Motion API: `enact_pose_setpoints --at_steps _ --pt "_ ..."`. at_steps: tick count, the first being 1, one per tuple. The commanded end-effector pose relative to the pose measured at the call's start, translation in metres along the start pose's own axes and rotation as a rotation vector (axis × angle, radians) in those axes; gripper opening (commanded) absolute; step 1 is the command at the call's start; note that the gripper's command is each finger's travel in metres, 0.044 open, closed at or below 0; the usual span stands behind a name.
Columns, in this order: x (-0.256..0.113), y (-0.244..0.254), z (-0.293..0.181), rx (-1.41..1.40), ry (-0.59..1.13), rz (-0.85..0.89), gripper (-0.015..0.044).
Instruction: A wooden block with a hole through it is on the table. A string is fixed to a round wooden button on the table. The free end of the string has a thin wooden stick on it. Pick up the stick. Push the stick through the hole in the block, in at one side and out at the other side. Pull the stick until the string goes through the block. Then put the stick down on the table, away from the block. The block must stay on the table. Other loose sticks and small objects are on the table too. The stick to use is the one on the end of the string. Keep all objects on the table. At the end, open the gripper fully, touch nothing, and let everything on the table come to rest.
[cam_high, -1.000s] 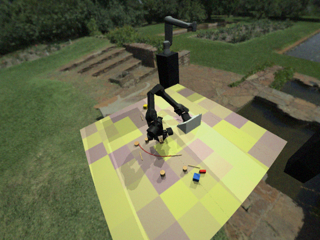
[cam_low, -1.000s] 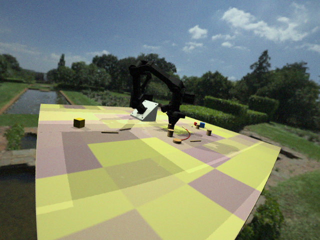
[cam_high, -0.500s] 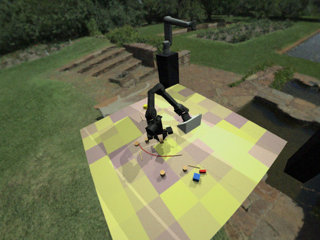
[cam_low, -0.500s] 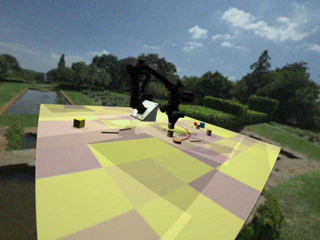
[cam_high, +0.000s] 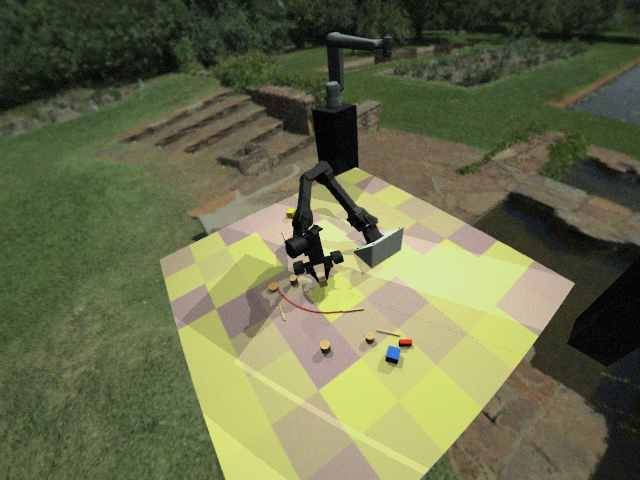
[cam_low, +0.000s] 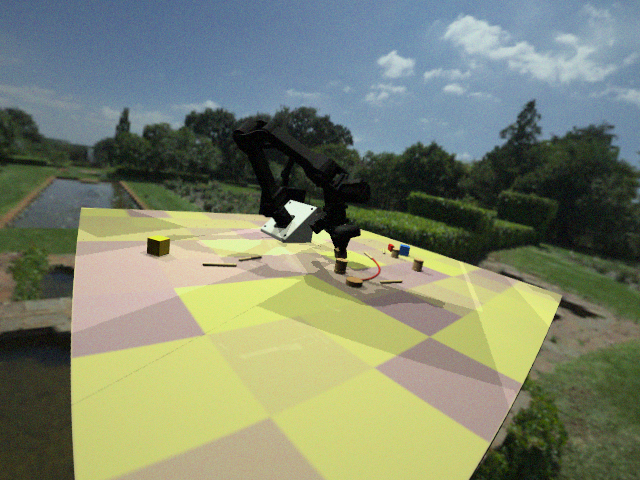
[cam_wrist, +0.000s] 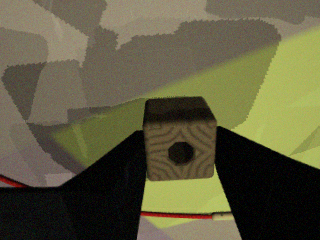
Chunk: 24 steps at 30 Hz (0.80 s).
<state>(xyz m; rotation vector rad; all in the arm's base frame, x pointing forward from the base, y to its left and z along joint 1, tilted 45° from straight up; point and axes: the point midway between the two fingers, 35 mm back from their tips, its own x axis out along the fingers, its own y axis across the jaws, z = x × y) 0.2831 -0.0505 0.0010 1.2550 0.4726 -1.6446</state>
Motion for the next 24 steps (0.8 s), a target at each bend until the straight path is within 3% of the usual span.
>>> enact_pose_setpoints --at_steps 1,24 --pt "0.0 0.0 0.005 0.0 0.07 0.002 0.0" --pt "0.005 0.0 0.025 -0.015 0.419 0.006 0.0"
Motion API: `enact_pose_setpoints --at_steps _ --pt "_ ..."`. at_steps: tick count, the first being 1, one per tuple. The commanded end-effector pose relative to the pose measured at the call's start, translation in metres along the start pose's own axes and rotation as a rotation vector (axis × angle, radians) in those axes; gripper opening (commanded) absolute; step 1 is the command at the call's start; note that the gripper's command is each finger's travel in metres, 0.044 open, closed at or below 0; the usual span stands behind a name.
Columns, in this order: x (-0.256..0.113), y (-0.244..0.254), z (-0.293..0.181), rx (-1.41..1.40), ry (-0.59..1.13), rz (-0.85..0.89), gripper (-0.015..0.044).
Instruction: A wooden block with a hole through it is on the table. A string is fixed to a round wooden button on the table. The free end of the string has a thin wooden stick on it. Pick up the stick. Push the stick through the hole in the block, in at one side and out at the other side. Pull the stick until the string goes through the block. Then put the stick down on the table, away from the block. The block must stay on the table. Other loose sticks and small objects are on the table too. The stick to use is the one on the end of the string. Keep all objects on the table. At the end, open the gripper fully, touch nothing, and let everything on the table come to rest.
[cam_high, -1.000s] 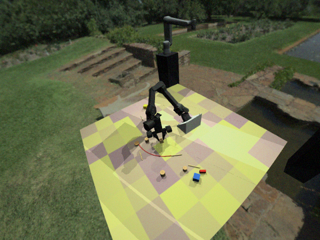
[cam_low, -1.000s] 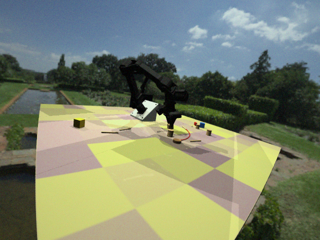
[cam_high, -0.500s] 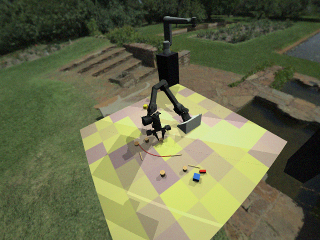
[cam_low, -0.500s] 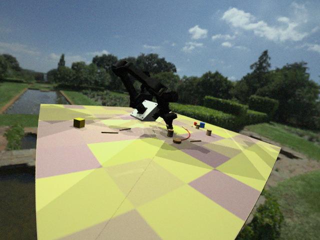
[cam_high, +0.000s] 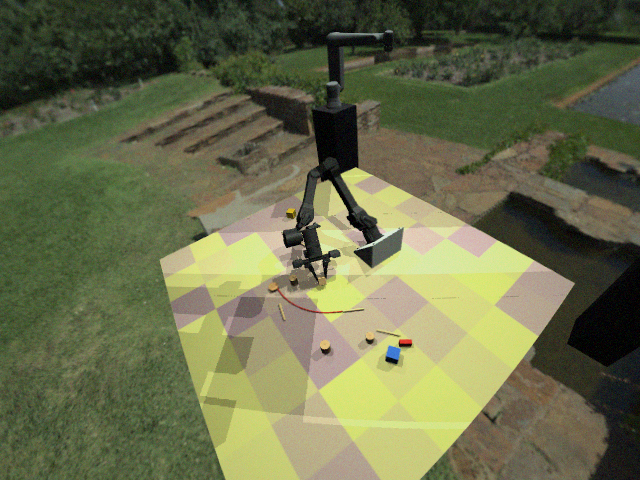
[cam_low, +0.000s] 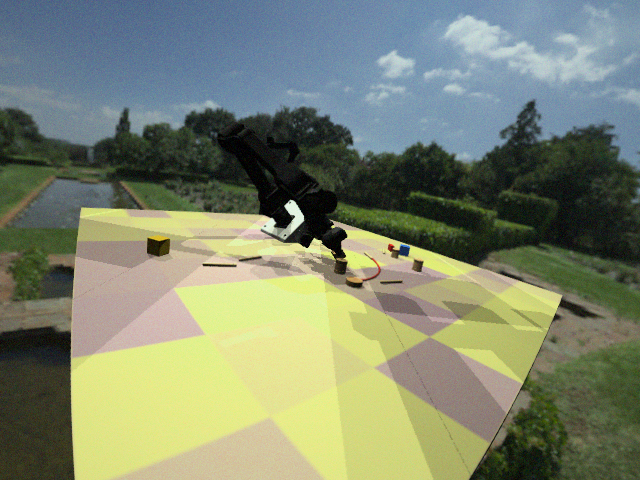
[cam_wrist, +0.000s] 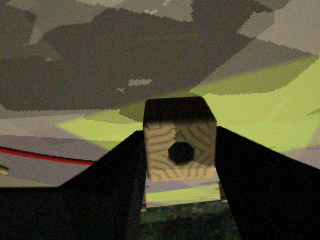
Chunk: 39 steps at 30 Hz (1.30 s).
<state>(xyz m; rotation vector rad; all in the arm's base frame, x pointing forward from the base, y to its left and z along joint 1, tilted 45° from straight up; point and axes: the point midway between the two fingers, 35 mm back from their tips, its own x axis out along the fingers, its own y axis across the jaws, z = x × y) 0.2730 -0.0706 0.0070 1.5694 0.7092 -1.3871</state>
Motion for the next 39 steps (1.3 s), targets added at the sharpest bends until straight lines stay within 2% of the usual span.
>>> enact_pose_setpoints --at_steps 1,12,21,26,39 --pt "0.0 -0.001 0.004 0.0 0.046 -0.006 0.0" --pt "-0.001 -0.001 0.012 -0.003 0.191 -0.002 0.0" --pt "-0.004 0.001 0.008 -0.004 0.162 -0.004 0.0236" --pt "-0.063 0.001 0.004 -0.006 0.165 -0.004 0.0236" --pt "-0.066 0.0 0.003 -0.006 0.166 -0.004 0.0236"
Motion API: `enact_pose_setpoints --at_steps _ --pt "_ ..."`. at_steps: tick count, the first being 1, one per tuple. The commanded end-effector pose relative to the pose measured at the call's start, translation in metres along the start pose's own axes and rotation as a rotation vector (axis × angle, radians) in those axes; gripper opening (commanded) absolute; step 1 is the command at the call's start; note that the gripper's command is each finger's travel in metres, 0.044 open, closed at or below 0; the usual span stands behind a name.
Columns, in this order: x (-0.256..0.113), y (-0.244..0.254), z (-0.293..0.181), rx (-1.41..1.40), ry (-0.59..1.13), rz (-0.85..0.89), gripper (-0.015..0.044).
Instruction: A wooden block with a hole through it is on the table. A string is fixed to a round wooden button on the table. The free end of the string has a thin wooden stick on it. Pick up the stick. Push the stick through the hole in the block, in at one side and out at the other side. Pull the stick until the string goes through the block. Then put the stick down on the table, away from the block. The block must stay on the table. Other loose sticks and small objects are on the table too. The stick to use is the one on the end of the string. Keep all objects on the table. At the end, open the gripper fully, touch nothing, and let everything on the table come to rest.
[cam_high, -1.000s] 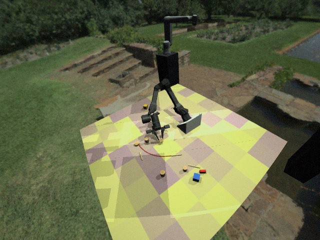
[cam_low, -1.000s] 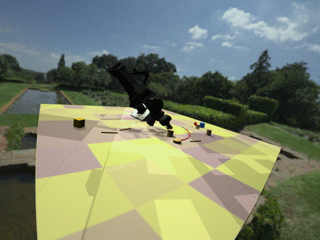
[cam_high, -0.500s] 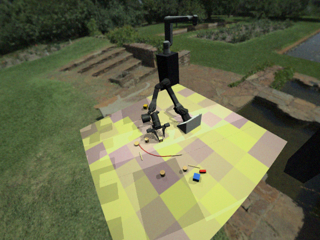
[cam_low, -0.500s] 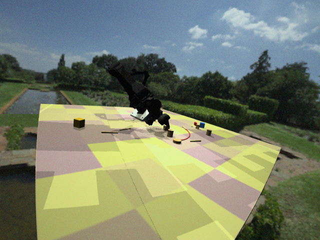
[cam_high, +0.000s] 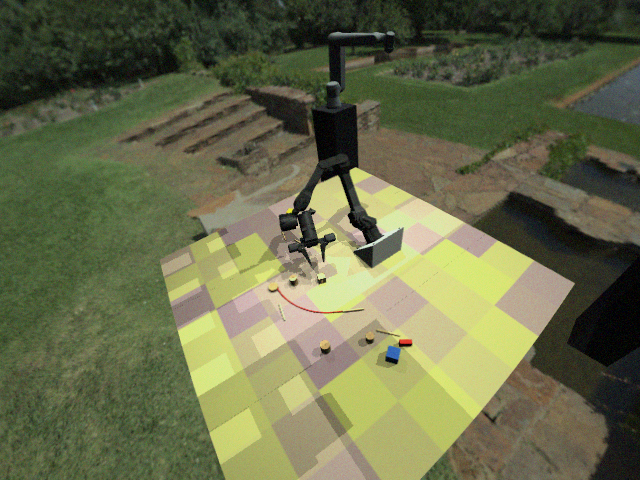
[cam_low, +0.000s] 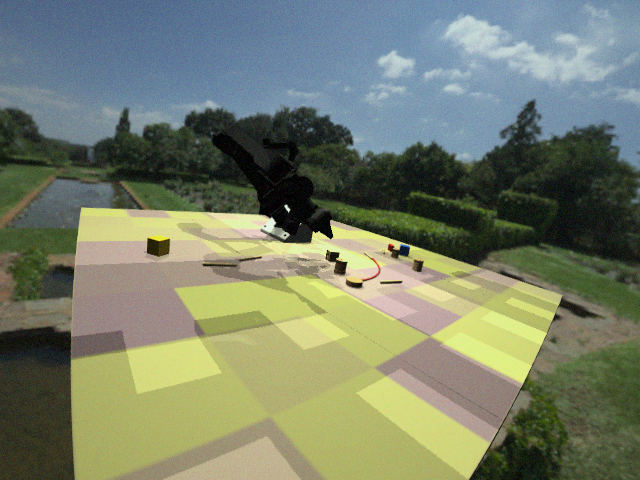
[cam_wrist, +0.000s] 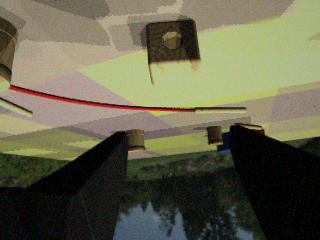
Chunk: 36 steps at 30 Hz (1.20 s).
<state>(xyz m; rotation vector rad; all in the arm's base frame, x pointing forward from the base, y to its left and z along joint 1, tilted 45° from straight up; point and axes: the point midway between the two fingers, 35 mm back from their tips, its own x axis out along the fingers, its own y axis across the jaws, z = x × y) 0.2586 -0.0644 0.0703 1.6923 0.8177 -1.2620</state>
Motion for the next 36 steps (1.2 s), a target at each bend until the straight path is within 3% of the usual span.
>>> enact_pose_setpoints --at_steps 1,13,15,21,29,36 --pt "-0.001 0.0 0.0 0.003 -0.003 0.0 0.0236" --pt "-0.001 0.0 0.0 0.003 -0.003 0.0 0.0236" --pt "0.002 -0.001 0.0 -0.078 -0.018 -0.015 0.0288" --pt "0.016 -0.007 -0.003 -0.773 -0.14 -0.185 0.044" --pt "0.03 -0.01 -0.009 -1.741 -0.184 -0.536 0.044" --pt "0.037 -0.008 -0.019 -2.496 -0.083 -0.951 0.044"
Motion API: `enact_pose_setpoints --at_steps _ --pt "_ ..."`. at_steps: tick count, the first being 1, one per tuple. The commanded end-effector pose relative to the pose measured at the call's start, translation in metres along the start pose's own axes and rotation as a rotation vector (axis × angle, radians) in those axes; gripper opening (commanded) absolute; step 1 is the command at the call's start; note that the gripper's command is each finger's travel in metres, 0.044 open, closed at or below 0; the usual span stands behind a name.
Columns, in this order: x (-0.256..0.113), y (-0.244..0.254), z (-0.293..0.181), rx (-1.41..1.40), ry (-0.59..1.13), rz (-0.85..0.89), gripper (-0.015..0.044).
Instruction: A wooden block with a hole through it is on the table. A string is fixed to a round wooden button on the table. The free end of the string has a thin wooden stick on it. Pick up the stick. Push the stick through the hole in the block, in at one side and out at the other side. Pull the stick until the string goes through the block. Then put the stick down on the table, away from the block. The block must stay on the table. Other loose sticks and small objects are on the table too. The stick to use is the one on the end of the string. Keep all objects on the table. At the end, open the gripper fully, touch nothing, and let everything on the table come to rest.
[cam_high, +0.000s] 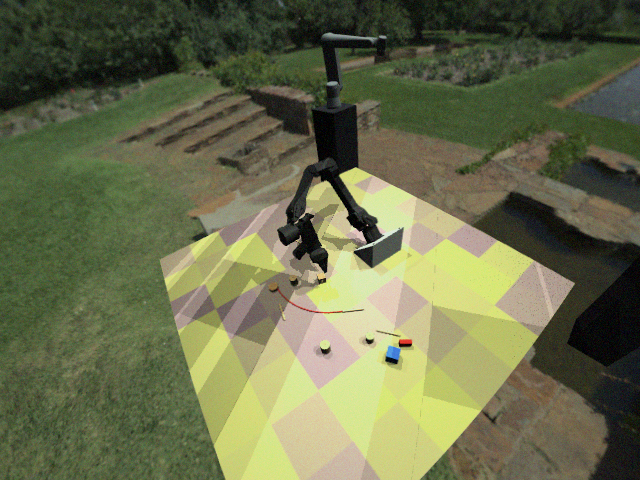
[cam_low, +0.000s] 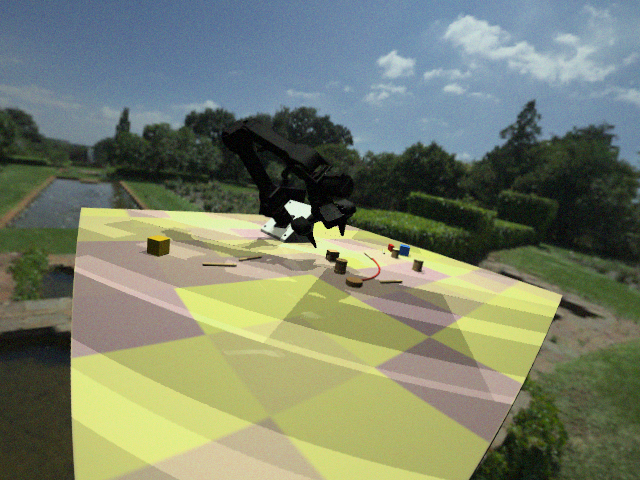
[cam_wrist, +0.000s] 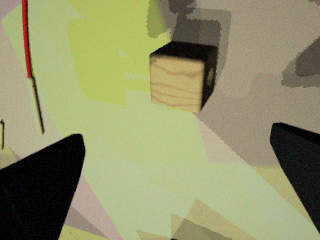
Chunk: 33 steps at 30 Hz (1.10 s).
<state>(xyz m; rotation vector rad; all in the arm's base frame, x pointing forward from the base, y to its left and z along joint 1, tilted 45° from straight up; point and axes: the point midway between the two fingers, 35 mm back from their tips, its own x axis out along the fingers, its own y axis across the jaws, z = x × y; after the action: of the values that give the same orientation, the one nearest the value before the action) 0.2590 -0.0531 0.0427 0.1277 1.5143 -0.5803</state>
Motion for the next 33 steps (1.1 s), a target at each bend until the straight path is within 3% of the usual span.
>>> enact_pose_setpoints --at_steps 1,10,33 --pt "0.004 0.016 0.005 -1.088 0.135 -0.301 0.044" --pt "0.001 0.03 0.01 -1.744 0.323 -0.453 0.044" --pt "0.001 0.03 0.01 -1.754 0.324 -0.452 0.044"
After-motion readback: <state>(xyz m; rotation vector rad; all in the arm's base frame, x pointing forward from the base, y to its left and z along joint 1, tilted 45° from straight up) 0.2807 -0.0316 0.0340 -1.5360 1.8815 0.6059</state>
